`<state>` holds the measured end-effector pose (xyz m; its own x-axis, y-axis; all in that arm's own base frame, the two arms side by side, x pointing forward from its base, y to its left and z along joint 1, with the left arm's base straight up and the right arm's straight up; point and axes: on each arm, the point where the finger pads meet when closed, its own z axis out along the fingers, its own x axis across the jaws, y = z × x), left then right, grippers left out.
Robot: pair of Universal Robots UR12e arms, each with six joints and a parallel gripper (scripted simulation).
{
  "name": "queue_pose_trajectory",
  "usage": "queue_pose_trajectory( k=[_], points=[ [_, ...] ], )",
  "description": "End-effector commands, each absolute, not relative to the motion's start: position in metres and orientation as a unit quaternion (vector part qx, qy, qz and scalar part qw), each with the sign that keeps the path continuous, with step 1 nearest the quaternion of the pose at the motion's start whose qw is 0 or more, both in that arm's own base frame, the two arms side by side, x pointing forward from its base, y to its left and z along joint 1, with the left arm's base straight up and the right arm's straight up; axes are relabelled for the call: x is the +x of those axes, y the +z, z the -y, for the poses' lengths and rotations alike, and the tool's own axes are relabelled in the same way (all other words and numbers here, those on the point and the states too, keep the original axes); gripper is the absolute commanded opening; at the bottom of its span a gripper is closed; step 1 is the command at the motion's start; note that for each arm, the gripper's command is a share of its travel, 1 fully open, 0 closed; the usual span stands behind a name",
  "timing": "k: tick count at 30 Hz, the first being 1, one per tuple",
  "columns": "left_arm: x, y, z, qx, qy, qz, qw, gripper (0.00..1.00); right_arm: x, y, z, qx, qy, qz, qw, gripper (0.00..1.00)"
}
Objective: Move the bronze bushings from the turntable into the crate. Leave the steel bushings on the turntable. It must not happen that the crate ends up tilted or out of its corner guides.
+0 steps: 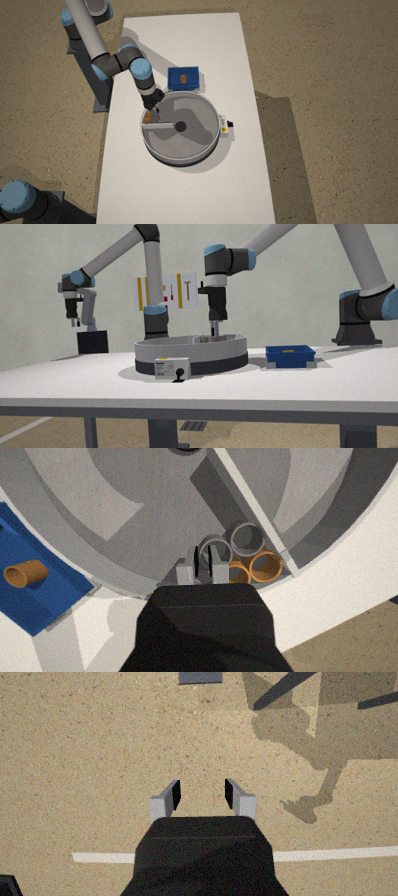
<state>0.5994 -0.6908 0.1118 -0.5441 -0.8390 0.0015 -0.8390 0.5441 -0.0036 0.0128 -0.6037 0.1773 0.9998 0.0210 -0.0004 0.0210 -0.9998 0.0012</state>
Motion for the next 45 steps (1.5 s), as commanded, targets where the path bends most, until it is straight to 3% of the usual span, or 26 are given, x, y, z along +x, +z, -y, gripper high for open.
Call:
queue_pose_trajectory(
  k=[1, 10, 45],
  points=[
    [0.596, 0.101, 0.690, -0.476, 0.001, -0.879, 0.000, 0.36, 0.013, 0.177, 0.604, 1.000, 0.000, -0.011, 0.000, 1.00],
    [0.596, 0.088, 0.690, -0.476, 0.001, -0.879, 0.000, 0.36, 0.013, 0.177, 0.604, 1.000, 0.000, -0.011, 0.000, 1.00],
    [0.597, 0.091, 0.692, -0.476, -0.001, -0.879, 0.000, 0.36, 0.013, 0.177, 0.604, 1.000, 0.000, -0.011, 0.000, 1.00]
  ],
)
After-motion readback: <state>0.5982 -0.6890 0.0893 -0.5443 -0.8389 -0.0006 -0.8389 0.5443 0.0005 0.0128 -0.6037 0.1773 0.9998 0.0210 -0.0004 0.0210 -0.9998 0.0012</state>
